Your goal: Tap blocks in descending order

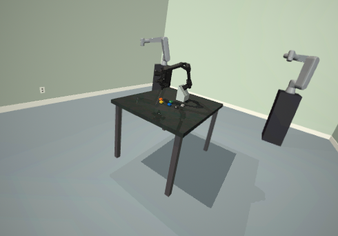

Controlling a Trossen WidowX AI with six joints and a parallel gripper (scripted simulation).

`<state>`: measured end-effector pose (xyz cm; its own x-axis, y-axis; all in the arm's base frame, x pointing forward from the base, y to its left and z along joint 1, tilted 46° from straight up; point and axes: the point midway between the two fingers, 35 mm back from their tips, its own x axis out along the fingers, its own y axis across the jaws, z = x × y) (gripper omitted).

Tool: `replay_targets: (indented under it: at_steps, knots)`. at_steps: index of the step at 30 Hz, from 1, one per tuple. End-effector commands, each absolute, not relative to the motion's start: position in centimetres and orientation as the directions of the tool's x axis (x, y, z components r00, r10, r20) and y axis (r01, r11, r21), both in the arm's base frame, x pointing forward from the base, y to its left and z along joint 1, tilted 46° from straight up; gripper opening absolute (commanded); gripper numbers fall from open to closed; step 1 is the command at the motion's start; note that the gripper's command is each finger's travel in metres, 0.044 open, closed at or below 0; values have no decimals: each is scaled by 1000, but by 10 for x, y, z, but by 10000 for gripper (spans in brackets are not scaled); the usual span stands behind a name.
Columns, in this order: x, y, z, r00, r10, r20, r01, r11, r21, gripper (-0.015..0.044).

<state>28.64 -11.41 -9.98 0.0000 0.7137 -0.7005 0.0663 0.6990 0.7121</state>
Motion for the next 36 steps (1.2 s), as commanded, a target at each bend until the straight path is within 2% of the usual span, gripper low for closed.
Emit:
replay_targets:
  at_steps: [1,6,36]
  knots:
    - [288,-106,-113,-7,710,-704,51,704,709,20]
    - [286,-56,-160,-7,713,-702,50,701,711,20]
    - [286,-34,-181,-7,714,-700,50,700,713,20]
